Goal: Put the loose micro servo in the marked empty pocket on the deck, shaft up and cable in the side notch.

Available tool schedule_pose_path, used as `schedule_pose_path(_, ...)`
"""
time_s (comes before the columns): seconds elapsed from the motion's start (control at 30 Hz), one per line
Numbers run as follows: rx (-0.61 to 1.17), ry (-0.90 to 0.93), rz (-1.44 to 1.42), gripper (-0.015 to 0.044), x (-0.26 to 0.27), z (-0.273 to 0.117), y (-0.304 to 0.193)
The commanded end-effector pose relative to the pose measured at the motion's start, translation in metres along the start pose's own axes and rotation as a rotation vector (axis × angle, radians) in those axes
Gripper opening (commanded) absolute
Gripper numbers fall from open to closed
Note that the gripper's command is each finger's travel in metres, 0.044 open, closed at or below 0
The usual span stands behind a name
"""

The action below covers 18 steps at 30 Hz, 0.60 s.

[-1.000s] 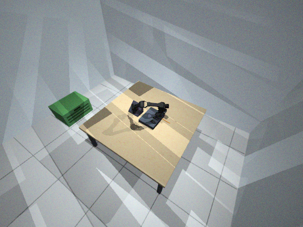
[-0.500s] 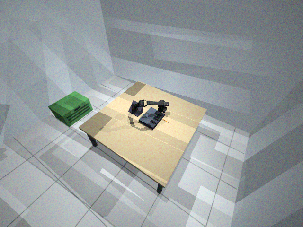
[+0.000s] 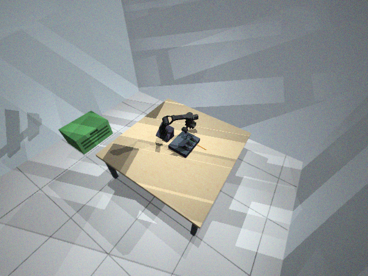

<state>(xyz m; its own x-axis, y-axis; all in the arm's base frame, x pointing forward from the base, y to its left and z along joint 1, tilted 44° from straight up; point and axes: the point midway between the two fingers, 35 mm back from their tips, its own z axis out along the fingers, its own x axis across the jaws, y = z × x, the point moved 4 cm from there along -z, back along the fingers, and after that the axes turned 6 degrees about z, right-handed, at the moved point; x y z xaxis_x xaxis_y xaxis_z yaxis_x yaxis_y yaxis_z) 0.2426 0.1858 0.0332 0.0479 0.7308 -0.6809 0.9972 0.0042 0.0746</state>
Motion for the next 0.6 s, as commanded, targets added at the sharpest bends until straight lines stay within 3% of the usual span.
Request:
schedule_pose_path(0.0,0.013,-0.005,0.013,0.0440,-0.006,-0.005,-0.017)
schedule_pose_path(0.17,0.011,-0.004,0.012,0.0440,-0.005,-0.011,-0.016)
schedule_pose_path(0.37,-0.003,0.001,0.003,0.0440,-0.005,-0.055,-0.017)
schedule_pose_path(0.57,-0.004,0.001,0.003,0.0440,-0.005,-0.057,-0.017)
